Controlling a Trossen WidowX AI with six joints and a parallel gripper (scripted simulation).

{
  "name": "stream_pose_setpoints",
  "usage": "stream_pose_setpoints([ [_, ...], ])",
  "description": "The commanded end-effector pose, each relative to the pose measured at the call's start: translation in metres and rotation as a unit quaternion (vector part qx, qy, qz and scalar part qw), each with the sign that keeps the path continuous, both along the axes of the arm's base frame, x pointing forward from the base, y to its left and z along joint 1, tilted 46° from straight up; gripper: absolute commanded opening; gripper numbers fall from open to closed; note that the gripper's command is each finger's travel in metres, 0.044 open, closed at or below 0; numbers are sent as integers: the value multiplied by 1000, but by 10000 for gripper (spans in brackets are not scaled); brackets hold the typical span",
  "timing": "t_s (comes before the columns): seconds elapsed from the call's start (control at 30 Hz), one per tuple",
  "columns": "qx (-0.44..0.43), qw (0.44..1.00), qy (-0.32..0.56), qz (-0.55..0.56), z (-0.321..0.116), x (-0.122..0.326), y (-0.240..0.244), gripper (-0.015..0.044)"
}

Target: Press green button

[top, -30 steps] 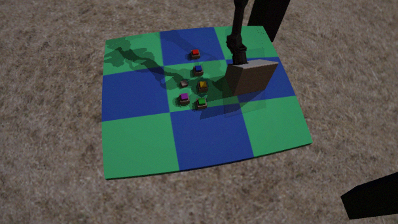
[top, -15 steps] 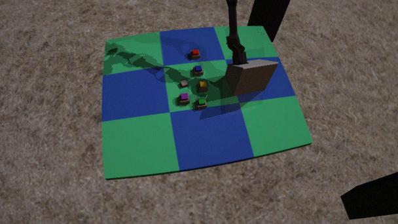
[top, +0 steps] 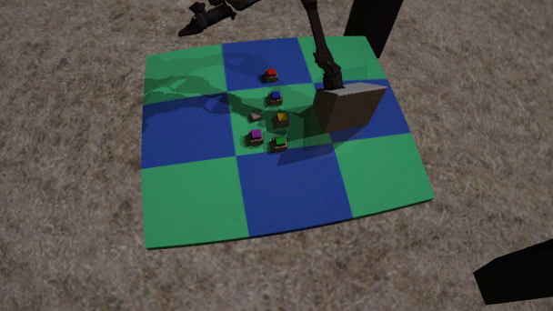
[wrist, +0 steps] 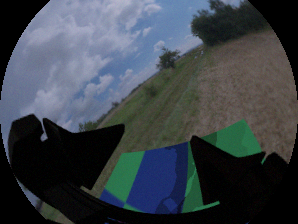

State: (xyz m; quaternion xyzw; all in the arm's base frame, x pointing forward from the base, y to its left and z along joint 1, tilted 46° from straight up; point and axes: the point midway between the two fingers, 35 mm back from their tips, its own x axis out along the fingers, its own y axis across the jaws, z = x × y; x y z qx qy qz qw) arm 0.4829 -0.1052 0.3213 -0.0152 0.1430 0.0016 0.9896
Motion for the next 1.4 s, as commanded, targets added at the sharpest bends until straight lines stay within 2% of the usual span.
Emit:
stream_pose_setpoints([
  [0.0, 58, 994, 95, -13, -66, 10, 34, 400],
  [0.23, 104, 966, 233, -46, -159, 2, 85, 400],
  [0.43, 105, 927, 348, -89, -232, -26, 127, 400],
  [0.63, 64, 879, 451, -144, -299, -76, 163, 400],
  [0.8, -12, 832, 517, -200, -345, -131, 182, 400],
  [0.97, -139, 783, 548, -261, -377, -198, 187, 400],
  [1.1, -255, 752, 532, -295, -385, -243, 181, 400],
  [1.37, -259, 751, 531, -296, -385, -244, 180, 400],
])
